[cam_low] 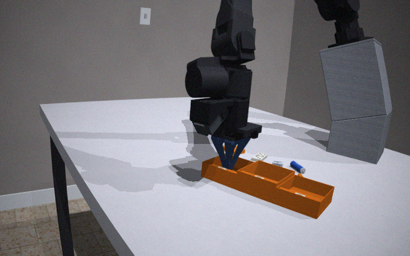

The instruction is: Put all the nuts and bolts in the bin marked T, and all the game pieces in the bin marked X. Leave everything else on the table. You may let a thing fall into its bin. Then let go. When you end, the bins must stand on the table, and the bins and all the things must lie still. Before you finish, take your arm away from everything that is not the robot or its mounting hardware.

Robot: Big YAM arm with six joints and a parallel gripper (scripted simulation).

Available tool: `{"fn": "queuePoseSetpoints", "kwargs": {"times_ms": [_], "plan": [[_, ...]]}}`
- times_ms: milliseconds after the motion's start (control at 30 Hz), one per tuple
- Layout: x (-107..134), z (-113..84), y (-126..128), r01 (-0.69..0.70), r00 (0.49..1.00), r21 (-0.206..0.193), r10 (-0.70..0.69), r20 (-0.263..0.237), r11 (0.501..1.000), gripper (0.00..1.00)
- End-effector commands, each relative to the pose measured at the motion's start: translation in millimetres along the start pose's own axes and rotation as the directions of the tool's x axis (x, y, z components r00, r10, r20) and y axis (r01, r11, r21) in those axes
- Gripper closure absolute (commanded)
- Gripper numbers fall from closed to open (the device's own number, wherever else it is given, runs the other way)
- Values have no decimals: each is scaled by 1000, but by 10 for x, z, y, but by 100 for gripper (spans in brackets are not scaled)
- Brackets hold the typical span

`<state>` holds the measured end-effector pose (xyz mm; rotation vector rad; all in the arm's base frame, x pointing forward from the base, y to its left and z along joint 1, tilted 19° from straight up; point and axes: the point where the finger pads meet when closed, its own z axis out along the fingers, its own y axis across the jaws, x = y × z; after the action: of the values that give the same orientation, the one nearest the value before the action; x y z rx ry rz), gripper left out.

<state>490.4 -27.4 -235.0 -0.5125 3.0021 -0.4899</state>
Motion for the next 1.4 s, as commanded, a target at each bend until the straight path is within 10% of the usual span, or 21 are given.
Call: {"fn": "queuePoseSetpoints", "kwargs": {"times_ms": [0, 1367], "plan": [[-136, -80, -31, -1, 1000, 7, 1, 28, 1000, 92], [-125, -232, 33, 3, 1000, 5, -4, 29, 1000, 92]]}}
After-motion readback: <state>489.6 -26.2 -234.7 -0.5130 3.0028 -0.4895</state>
